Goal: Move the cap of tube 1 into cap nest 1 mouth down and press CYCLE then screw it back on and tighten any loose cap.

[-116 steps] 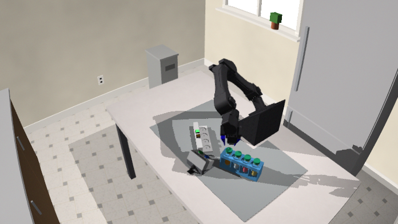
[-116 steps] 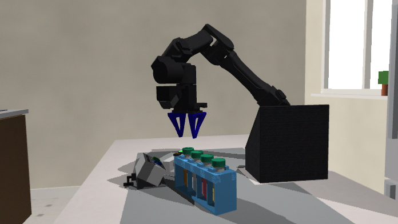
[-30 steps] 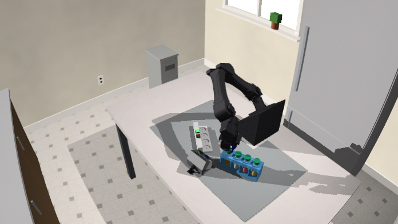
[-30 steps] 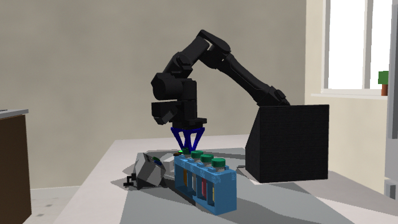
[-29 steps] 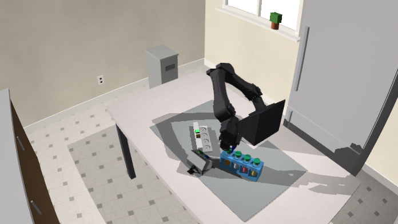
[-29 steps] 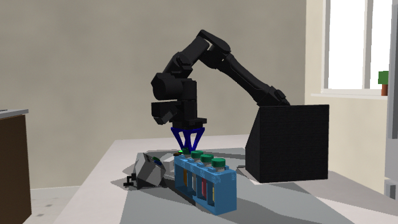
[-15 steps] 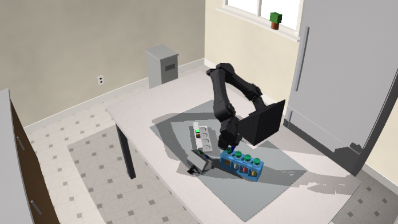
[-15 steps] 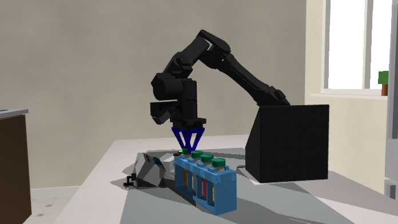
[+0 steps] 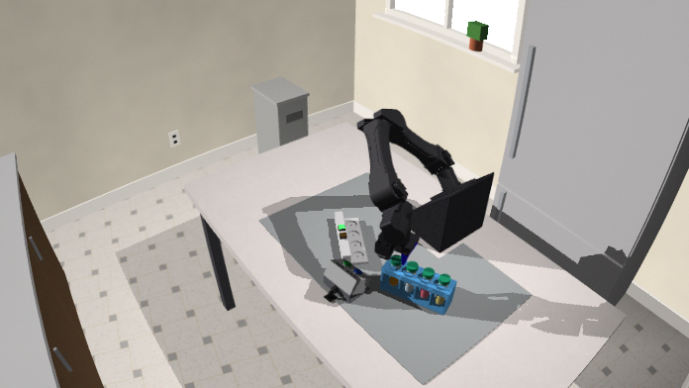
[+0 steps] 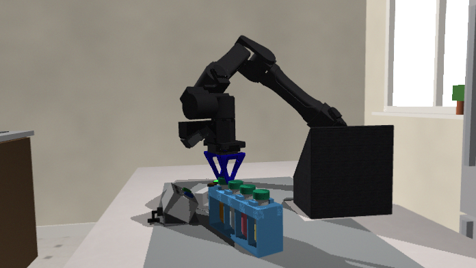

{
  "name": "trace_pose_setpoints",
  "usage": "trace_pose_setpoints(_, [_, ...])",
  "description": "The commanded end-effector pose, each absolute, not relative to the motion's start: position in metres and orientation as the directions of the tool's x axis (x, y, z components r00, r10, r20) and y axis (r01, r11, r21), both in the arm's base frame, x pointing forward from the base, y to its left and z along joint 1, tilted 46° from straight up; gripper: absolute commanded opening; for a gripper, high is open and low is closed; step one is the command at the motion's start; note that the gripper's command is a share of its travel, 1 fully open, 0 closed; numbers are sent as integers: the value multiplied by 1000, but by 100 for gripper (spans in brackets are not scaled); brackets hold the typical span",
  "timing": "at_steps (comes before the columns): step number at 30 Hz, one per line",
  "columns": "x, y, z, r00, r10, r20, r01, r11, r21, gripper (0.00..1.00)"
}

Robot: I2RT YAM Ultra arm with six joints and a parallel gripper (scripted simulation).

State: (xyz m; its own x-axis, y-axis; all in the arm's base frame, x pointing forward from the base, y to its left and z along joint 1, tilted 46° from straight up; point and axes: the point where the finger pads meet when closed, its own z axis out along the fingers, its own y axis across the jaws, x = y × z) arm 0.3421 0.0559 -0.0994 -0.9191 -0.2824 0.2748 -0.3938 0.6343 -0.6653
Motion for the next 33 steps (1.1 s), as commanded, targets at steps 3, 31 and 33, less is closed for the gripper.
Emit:
trace_pose_setpoints(3, [343, 70, -89, -919, -293, 264, -393, 633, -667, 49])
trace_pose_setpoints(31, [382, 60, -33, -1000, -21, -20, 0, 697, -717, 0])
trace_pose_setpoints(33, [382, 60, -33, -1000, -21, -20, 0, 697, -717, 0])
